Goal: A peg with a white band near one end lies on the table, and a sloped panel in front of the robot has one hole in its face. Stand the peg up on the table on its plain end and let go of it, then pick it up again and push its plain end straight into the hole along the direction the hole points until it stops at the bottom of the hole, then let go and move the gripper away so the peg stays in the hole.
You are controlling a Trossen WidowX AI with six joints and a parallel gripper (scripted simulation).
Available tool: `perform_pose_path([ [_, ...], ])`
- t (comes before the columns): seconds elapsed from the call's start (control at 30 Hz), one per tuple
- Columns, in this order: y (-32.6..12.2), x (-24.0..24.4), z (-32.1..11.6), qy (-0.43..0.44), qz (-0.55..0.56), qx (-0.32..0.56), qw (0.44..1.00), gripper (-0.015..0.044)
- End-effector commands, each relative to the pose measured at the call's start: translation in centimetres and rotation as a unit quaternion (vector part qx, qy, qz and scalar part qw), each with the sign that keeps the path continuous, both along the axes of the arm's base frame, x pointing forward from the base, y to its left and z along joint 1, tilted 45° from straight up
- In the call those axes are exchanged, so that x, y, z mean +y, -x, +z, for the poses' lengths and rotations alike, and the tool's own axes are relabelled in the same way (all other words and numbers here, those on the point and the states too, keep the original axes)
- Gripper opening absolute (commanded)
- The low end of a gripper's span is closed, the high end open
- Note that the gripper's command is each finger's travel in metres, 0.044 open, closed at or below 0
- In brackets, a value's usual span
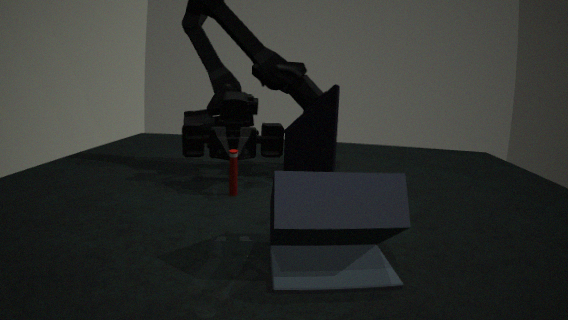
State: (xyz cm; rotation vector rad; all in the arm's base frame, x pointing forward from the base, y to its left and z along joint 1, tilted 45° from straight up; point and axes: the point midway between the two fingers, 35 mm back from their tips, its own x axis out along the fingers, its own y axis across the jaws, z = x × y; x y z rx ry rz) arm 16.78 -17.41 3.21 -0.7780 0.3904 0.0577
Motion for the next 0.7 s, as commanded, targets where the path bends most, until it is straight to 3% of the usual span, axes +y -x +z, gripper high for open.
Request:
perform_pose_path([
  [0.0,0.18,-0.16,-0.12,0.000,0.000,0.000,1.000,0.0049],
  [0.67,0.48,-0.22,-0.12,-0.001,0.009,-0.008,1.000,0.0049],
])
